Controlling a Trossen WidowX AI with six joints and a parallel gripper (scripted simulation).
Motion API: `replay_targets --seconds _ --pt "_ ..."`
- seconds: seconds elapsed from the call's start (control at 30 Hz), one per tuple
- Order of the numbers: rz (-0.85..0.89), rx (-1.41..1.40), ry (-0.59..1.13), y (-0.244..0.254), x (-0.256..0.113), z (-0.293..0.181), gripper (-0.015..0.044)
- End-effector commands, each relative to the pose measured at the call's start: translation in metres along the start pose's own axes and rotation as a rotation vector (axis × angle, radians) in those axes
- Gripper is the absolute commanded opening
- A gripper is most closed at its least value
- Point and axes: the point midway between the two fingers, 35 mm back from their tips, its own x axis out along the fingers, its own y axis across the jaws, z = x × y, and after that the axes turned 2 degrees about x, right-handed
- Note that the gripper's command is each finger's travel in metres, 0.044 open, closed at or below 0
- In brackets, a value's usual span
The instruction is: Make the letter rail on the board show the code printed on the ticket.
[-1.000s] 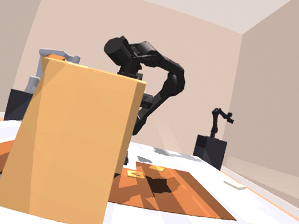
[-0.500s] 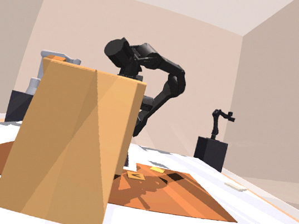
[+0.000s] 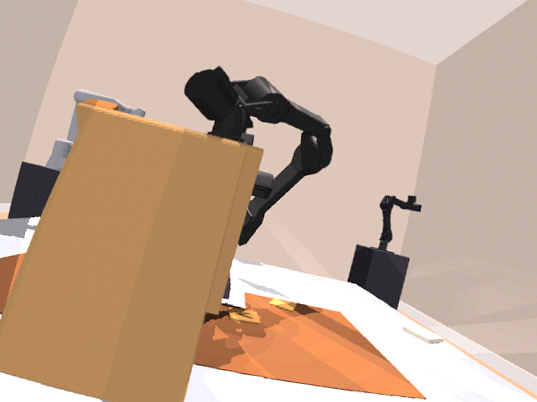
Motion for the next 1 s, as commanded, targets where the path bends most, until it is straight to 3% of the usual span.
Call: replay_targets --seconds 0.0,0.97 --pt "0.001 -0.006 0.001 -0.0017 0.0003 0.0001 0.0000" --pt "0.000 -0.006 0.000 -0.0114 0.0008 0.0009 0.0000"
